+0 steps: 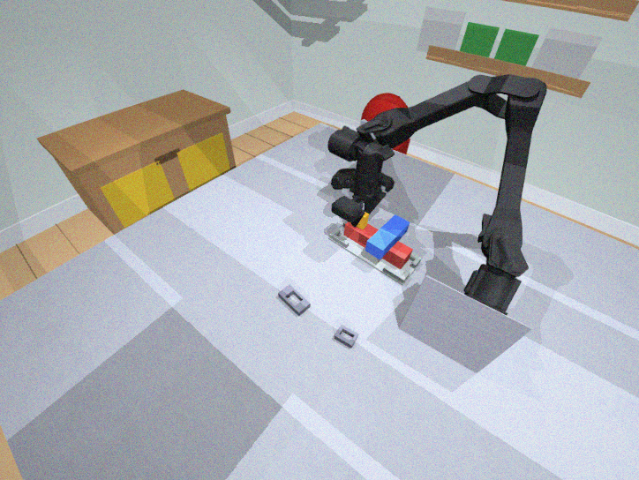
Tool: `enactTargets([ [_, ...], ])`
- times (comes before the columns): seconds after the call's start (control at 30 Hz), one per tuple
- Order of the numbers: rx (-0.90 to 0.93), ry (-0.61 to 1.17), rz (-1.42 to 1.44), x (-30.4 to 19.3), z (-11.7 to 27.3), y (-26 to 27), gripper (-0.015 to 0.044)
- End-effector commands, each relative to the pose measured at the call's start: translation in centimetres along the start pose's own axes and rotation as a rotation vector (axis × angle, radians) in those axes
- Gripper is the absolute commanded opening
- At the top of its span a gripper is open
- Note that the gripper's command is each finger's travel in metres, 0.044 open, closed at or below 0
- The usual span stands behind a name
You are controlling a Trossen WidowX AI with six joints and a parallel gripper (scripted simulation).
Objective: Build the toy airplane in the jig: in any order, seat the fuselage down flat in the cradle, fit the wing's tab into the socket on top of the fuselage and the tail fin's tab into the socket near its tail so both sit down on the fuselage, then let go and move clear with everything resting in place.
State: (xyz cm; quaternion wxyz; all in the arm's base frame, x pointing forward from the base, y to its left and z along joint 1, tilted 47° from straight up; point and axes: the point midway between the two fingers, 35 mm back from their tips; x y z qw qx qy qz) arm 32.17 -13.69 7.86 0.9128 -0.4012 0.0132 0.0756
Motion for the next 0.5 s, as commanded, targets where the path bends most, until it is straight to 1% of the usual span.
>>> enactTargets([
  [0.0, 0.004, -0.010, -0.002, 0.5, 2.5, 0.1, 0.0260],
  [0.07, 0.006, -0.010, -0.001, 0.4, 6.2, 0.1, 0.0260],
  [0.13, 0.003, -0.010, 0.001, 0.1, 8.7, 0.0, 0.0260],
  [0.47, 0.002, -0.009, 0.001, 0.3, 9.0, 0.5, 0.0260],
])
Point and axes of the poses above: the point midway between the two fingers, 35 mm back from their tips, its own z axis back along the fingers, its own y axis across the jaws, x = y × z, and after that the axes turned 14 degrees about z, right-handed
